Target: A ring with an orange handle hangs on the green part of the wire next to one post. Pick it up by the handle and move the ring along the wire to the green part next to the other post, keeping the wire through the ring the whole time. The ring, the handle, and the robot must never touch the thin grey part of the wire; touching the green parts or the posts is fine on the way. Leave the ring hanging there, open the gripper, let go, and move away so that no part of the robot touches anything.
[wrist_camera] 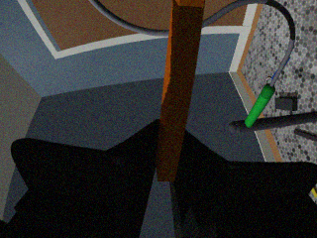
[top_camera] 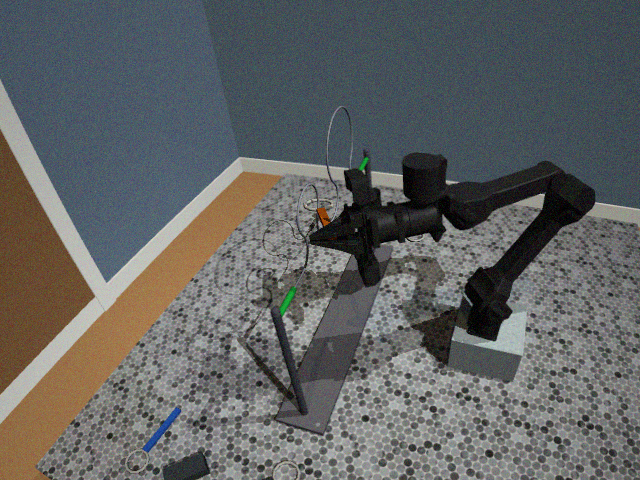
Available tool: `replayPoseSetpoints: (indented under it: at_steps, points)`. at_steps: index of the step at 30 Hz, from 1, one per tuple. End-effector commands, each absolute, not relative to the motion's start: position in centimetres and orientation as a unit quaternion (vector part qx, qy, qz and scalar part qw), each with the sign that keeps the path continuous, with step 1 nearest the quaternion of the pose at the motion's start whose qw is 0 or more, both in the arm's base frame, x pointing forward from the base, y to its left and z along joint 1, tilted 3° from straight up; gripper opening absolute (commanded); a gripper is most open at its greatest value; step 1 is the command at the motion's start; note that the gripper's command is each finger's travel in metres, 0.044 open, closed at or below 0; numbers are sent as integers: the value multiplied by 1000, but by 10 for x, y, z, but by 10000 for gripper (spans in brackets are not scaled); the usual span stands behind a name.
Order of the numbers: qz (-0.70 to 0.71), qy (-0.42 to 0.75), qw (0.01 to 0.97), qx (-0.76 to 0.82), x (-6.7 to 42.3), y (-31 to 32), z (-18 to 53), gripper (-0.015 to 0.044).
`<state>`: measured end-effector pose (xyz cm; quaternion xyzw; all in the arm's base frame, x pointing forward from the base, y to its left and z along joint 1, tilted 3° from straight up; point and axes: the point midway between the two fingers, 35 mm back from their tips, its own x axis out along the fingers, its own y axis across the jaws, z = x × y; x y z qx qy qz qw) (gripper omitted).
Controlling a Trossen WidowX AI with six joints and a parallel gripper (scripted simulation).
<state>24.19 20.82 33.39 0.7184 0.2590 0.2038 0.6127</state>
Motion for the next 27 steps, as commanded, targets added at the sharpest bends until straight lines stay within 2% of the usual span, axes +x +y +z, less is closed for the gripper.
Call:
replayPoseSetpoints:
  at_steps: [1, 27]
  points:
    - [205, 256, 626, 708, 242, 208, 337, -150]
    - [185, 266, 710, 625, 242, 209, 319, -150]
